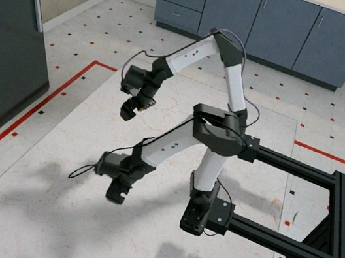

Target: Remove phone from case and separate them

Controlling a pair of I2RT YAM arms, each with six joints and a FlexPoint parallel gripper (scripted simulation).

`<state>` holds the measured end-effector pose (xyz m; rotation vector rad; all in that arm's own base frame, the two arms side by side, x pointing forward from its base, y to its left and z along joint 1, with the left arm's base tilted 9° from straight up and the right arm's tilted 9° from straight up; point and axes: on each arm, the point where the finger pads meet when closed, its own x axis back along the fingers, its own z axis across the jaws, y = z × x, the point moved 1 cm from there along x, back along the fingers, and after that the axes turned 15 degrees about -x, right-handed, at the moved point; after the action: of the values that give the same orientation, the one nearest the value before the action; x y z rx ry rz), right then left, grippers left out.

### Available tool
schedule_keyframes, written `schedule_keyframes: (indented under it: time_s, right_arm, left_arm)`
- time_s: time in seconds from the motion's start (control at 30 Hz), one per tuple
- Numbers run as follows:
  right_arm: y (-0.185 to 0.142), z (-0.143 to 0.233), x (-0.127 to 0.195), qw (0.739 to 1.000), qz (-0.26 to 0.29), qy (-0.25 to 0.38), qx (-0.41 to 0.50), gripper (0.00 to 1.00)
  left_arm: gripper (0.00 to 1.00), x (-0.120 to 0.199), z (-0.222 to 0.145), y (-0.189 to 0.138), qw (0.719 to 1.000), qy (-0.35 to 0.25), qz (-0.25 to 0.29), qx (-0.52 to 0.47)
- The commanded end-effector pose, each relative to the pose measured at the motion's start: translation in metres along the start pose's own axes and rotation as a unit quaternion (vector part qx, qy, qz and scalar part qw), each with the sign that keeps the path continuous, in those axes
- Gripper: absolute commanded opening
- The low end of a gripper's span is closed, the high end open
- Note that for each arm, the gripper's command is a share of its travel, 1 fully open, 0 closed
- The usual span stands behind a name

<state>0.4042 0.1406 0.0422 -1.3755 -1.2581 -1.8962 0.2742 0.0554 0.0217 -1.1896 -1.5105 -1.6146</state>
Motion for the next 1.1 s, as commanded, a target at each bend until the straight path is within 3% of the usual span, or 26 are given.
schedule_keyframes:
  time_s: [0.0, 0.2, 0.27, 0.5, 0.67, 0.97, 1.07]
  right_arm:
    - [-0.009, -0.013, -0.027, 0.997, 0.01, -0.003, -0.071, 0.98]
    - [-0.032, -0.046, -0.067, 0.987, 0.039, -0.032, -0.152, 0.98]
    - [-0.032, -0.046, -0.067, 0.987, 0.039, -0.032, -0.152, 0.98]
    - [-0.065, -0.094, -0.124, 0.96, 0.079, -0.074, -0.258, 0.98]
    - [-0.085, -0.126, -0.154, 0.941, 0.103, -0.108, -0.304, 0.98]
    - [-0.093, -0.142, -0.171, 0.933, 0.112, -0.13, -0.316, 0.98]
    - [-0.091, -0.141, -0.178, 0.934, 0.107, -0.125, -0.317, 0.91]
  left_arm:
    - [1.0, 0.015, -0.039, 0.009, 0.988, -0.06, -0.043, -0.135]
    - [1.0, 0.027, -0.089, 0.004, 0.945, -0.117, -0.097, -0.29]
    - [1.0, 0.027, -0.089, 0.004, 0.945, -0.117, -0.097, -0.29]
    - [1.0, 0.045, -0.148, -0.014, 0.85, -0.176, -0.176, -0.465]
    - [1.0, 0.053, -0.17, -0.027, 0.803, -0.194, -0.209, -0.524]
    - [1.0, 0.052, -0.172, -0.028, 0.802, -0.195, -0.206, -0.526]
    - [1.0, 0.052, -0.172, -0.027, 0.801, -0.192, -0.209, -0.528]
